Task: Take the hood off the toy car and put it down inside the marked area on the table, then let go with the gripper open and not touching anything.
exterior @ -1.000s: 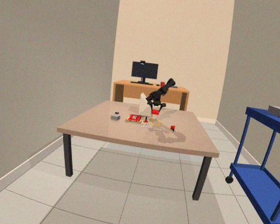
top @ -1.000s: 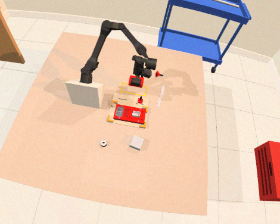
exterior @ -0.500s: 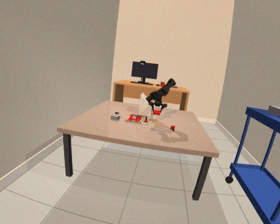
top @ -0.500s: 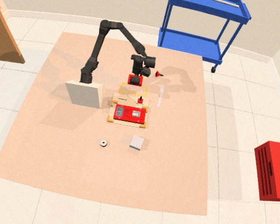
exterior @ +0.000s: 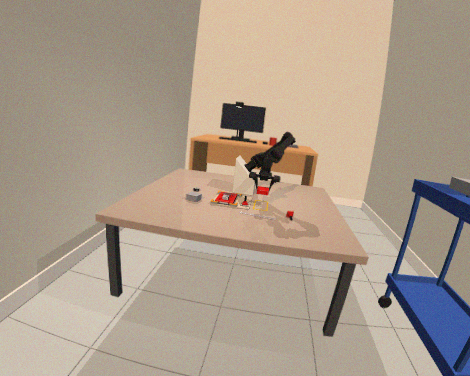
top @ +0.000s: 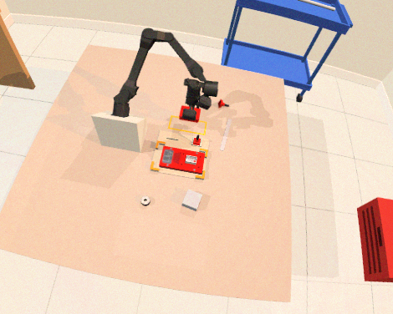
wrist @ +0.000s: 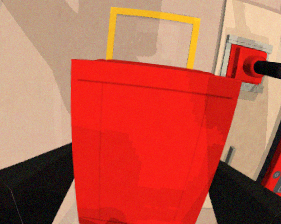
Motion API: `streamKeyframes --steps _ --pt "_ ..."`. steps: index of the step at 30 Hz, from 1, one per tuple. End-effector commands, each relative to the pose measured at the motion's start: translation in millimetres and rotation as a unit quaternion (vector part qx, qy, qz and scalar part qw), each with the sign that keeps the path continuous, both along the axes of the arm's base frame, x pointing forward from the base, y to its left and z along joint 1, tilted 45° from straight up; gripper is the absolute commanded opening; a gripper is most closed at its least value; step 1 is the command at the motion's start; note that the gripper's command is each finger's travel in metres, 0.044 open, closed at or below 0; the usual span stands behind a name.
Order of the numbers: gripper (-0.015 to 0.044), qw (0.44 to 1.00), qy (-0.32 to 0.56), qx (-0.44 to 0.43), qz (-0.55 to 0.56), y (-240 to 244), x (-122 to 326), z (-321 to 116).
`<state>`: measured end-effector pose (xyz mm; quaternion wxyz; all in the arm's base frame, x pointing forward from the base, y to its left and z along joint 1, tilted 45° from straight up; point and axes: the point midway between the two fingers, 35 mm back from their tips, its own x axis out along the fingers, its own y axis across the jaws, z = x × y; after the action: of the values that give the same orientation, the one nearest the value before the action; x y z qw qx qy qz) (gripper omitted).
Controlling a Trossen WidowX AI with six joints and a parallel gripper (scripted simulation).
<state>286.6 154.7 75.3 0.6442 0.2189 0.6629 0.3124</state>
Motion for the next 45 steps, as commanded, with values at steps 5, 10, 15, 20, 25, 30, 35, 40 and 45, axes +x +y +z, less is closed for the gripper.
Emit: streamKeyframes --steps 5,10,15,20,25,30,35,40,45 --pt "0.0 1.0 0.002 0.001 -0.002 4.2 0.0 -4.3" --pt "0.0 1.0 0.002 0.001 -0.002 6.7 -0.1 -6.9" --pt "0.0 1.0 0.001 0.001 -0.002 9.3 -0.2 -9.6" --pt "0.0 1.0 0.001 0.001 -0.002 11.9 -0.4 -12.2" --pt "0.0 1.0 0.001 0.001 -0.002 14.4 -0.6 -14.8" --pt "0.0 1.0 0.001 0.001 -0.002 17.1 -0.9 -17.4" --pt "0.0 1.0 0.002 0.002 -0.002 19.7 -1.2 -20.0" --pt "0.0 1.0 0.002 0.002 -0.002 22.3 -1.6 -22.6" --pt "0.0 1.0 0.002 0.002 -0.002 24.9 -2.1 -25.1"
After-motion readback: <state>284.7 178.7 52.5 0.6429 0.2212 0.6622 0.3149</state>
